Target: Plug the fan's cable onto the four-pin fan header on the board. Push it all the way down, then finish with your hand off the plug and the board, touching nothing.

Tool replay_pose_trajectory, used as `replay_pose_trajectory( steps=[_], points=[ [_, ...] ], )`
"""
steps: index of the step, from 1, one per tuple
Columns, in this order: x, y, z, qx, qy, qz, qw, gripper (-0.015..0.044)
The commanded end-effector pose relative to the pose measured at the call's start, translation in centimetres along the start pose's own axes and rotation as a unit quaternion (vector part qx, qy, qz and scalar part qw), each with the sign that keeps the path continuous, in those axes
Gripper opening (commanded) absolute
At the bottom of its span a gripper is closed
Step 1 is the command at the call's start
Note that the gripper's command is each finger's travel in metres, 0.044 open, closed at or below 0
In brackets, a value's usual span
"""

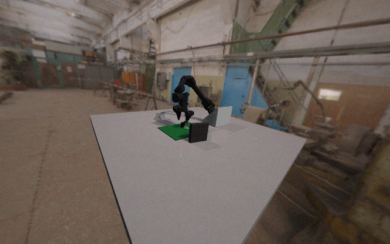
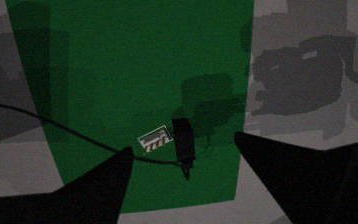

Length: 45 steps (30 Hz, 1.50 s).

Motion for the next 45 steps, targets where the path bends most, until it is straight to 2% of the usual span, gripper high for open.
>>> replay_pose_trajectory(
  steps=[1, 23, 36, 44, 45],
  points=[
    [0.0, 0.1, -0.8, 0.002, 0.002, 0.003, 1.000, 0.0440],
    [-0.1, 0.2, -3.8, 0.001, 0.004, 0.003, 1.000, 0.0440],
    [-0.1, 0.1, -3.5, 0.001, 0.002, 0.000, 1.000, 0.0099],
    [-0.1, 0.1, -3.5, 0.001, 0.002, 0.000, 1.000, 0.0045],
    [-0.1, 0.1, -3.2, 0.001, 0.001, 0.000, 1.000, 0.0019]
  ],
)
Point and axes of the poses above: the point midway between the two fingers, 35 mm back from their tips, its own z axis back along the fingers, its own x axis across the jaws, y = z × x, the point moved 2 cm from there along z, back along the fingers, and after that the axes turned 9 degrees about -z, right-handed, at the moved point
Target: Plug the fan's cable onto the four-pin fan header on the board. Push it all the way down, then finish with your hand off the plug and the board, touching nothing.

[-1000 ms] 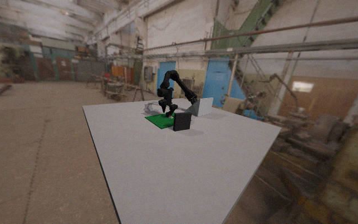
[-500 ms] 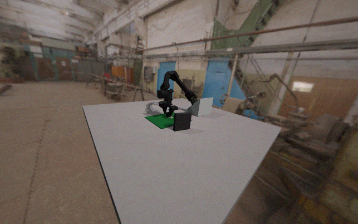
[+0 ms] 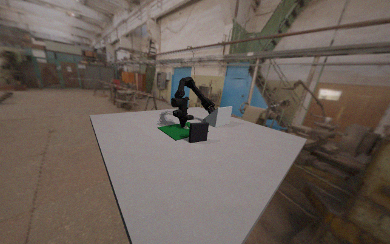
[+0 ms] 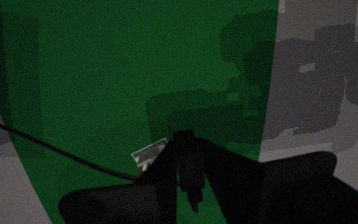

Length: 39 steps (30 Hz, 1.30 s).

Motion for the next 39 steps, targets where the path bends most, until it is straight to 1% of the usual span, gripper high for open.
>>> replay_pose_trajectory(
  steps=[1, 3, 5, 11, 22, 30, 39],
  points=[
    [0.0, -0.1, 1.0, 0.000, 0.002, 0.001, 1.000, 0.0000],
    [0.1, -0.1, 3.9, 0.001, 0.002, 0.003, 1.000, 0.0000],
    [0.1, 0.0, 5.0, 0.001, 0.003, 0.003, 1.000, 0.0000],
    [0.2, 0.0, 4.8, 0.001, 0.003, -0.008, 1.000, 0.0000],
    [1.1, 0.6, 4.8, 0.000, 0.003, -0.194, 0.981, 0.0000],
    [1.7, 1.0, 4.8, 0.000, 0.003, -0.328, 0.945, 0.0000],
    [2.4, 1.6, 4.7, 0.000, 0.003, -0.470, 0.883, 0.0000]
  ],
)
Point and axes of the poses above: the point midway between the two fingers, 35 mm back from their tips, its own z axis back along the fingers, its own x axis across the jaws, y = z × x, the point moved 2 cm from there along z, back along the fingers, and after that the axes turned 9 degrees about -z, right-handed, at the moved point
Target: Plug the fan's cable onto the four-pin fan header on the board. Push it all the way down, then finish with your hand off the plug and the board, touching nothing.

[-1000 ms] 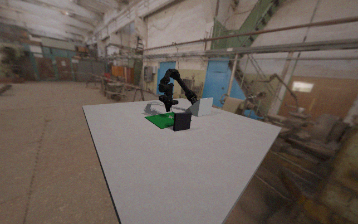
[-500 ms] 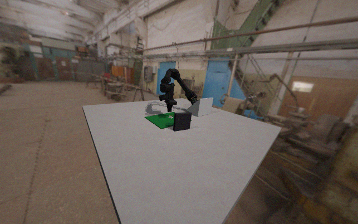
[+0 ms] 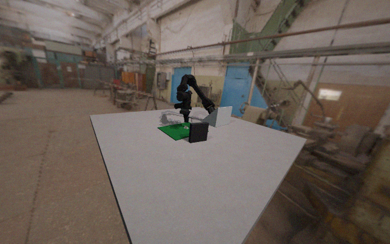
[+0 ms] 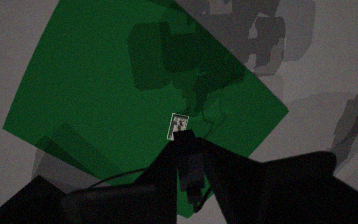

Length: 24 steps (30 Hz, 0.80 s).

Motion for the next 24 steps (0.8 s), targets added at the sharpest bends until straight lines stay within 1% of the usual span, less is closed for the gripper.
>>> replay_pose_trajectory(
  steps=[1, 8, 24],
  points=[
    [0.01, 0.53, -0.06, 0.002, 0.000, -0.065, 0.998, 0.0000],
    [0.00, 1.06, -0.18, 0.001, 0.000, -0.160, 0.987, 0.0000],
    [-0.06, 0.53, 0.14, 0.001, 0.000, -0.169, 0.986, 0.0000]
  ],
)
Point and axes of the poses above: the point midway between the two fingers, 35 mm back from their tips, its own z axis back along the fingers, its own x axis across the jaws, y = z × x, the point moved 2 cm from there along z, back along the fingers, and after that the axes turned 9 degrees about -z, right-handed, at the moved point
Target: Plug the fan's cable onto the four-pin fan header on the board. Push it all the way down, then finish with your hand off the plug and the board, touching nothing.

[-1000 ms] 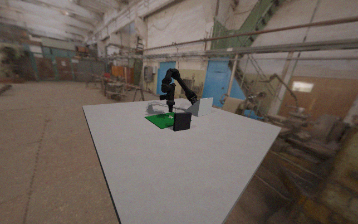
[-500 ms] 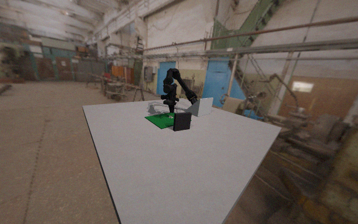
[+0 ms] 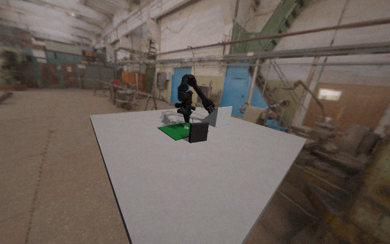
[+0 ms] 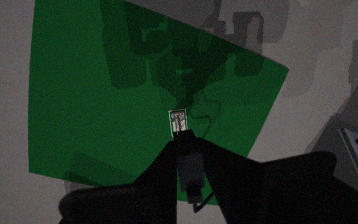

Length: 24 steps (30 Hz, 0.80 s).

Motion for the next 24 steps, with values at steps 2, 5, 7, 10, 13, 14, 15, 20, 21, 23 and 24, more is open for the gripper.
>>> replay_pose_trajectory(
  steps=[2, 5, 7, 10, 13, 14, 15, 20, 21, 23, 24],
  points=[
    [0.0, -0.1, 0.1, 0.001, 0.000, -0.003, 1.000, 0.0000],
    [0.0, -0.3, 0.1, 0.001, 0.000, -0.003, 1.000, 0.0000],
    [0.0, -0.3, 0.1, 0.001, 0.000, -0.003, 1.000, 0.0000],
    [0.0, -0.3, 0.1, 0.001, 0.000, -0.003, 1.000, 0.0000],
    [0.0, -0.4, 0.1, 0.001, 0.000, 0.001, 1.000, 0.0000],
    [0.0, -0.4, 0.1, 0.001, 0.000, 0.001, 1.000, 0.0000],
    [0.1, -0.5, 0.1, 0.001, 0.000, 0.003, 1.000, 0.0000],
    [0.1, -0.5, -0.6, 0.001, 0.000, 0.003, 1.000, 0.0000],
    [0.1, -0.5, -1.2, 0.001, 0.000, 0.003, 1.000, 0.0000],
    [0.0, -0.5, -2.1, 0.000, 0.000, 0.003, 1.000, 0.0000],
    [0.0, -0.5, -2.1, 0.000, 0.000, 0.003, 1.000, 0.0000]
  ],
)
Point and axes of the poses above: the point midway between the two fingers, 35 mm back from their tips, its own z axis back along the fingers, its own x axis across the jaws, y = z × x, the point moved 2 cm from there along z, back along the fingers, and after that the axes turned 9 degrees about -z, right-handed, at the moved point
